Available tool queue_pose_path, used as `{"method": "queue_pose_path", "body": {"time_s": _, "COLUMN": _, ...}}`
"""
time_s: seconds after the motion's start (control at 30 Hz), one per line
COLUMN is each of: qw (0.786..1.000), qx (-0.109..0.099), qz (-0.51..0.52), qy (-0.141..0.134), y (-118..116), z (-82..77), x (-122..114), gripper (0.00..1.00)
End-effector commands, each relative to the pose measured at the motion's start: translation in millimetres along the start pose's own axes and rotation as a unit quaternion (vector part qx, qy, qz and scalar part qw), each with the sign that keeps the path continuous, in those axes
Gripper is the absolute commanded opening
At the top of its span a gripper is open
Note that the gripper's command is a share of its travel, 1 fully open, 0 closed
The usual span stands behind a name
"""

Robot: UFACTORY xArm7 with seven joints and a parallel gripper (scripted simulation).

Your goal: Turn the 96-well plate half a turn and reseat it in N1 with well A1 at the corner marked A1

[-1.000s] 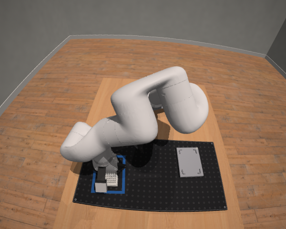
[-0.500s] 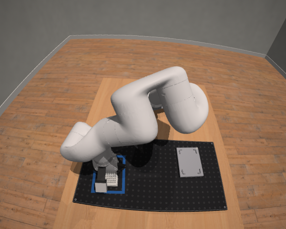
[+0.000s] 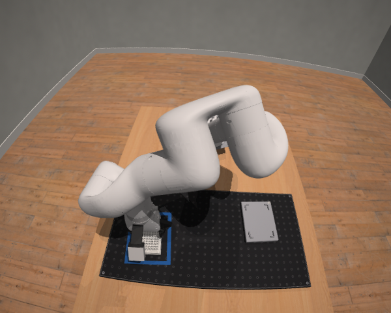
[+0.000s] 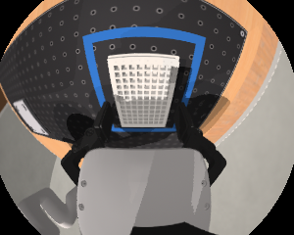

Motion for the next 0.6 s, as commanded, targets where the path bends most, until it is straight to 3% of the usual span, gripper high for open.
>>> {"method": "queue_pose_path", "body": {"time_s": 0.0, "qw": 1.0, "qx": -0.001, "qz": 0.0, "qy": 0.0, "y": 1, "z": -10.0, "x": 0, "gripper": 1.0}}
{"method": "queue_pose_path", "body": {"time_s": 0.57, "qw": 1.0, "qx": -0.001, "qz": 0.0, "qy": 0.0, "y": 0, "z": -50.0, "x": 0, "gripper": 1.0}}
Point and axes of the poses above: the point where the finger pads meet when closed, its own z axis out along the fingers, its own y axis across the jaws, x = y × z, the point moved 9 cm from there along -z, back along the fingers, and after that the axes turned 8 degrees about -z, right-handed, at the moved point
